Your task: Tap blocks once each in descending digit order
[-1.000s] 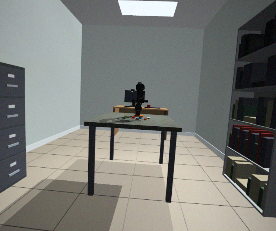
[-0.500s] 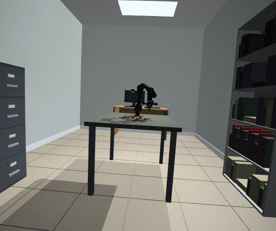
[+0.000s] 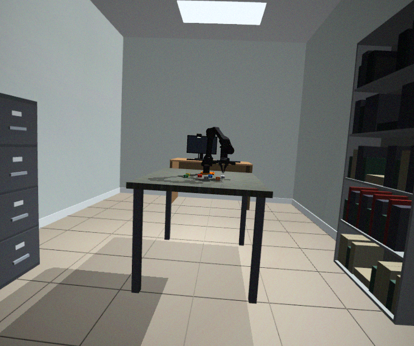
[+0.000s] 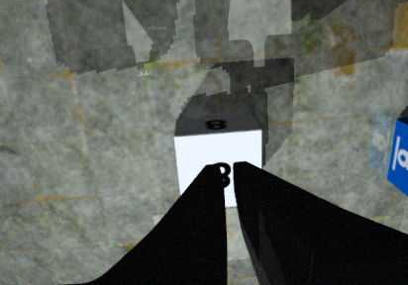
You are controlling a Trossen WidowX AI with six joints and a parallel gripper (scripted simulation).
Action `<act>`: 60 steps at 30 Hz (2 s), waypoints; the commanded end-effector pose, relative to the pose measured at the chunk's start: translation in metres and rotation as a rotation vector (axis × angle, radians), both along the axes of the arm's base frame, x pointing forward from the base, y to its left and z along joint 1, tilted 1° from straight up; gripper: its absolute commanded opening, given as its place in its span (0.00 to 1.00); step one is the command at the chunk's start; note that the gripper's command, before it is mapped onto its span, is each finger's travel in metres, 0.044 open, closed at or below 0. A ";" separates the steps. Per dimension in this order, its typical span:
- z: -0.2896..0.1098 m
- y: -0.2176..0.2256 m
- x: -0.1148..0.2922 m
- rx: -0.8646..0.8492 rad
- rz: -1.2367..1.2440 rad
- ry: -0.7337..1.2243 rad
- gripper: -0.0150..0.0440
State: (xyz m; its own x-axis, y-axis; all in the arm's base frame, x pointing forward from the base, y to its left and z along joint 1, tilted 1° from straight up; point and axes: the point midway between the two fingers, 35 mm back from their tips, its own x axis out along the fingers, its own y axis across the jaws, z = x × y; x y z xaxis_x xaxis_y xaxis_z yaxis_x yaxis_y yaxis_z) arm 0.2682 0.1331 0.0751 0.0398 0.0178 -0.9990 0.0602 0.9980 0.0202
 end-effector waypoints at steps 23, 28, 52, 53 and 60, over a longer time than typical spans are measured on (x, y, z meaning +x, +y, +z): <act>0.004 -0.001 -0.001 -0.007 -0.004 0.001 0.29; 0.038 0.000 0.001 -0.006 -0.004 0.000 0.29; 0.022 -0.103 -0.024 -0.017 -0.005 0.002 0.29; 0.011 -0.103 -0.025 -0.017 -0.005 0.003 0.29; 0.002 -0.103 -0.026 -0.018 -0.005 0.003 0.29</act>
State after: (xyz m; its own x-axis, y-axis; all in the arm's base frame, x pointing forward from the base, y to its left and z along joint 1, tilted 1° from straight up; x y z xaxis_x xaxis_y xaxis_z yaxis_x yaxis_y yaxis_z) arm 0.2401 0.0299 0.0764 0.0228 -0.0016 -0.9997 0.0689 0.9976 0.0000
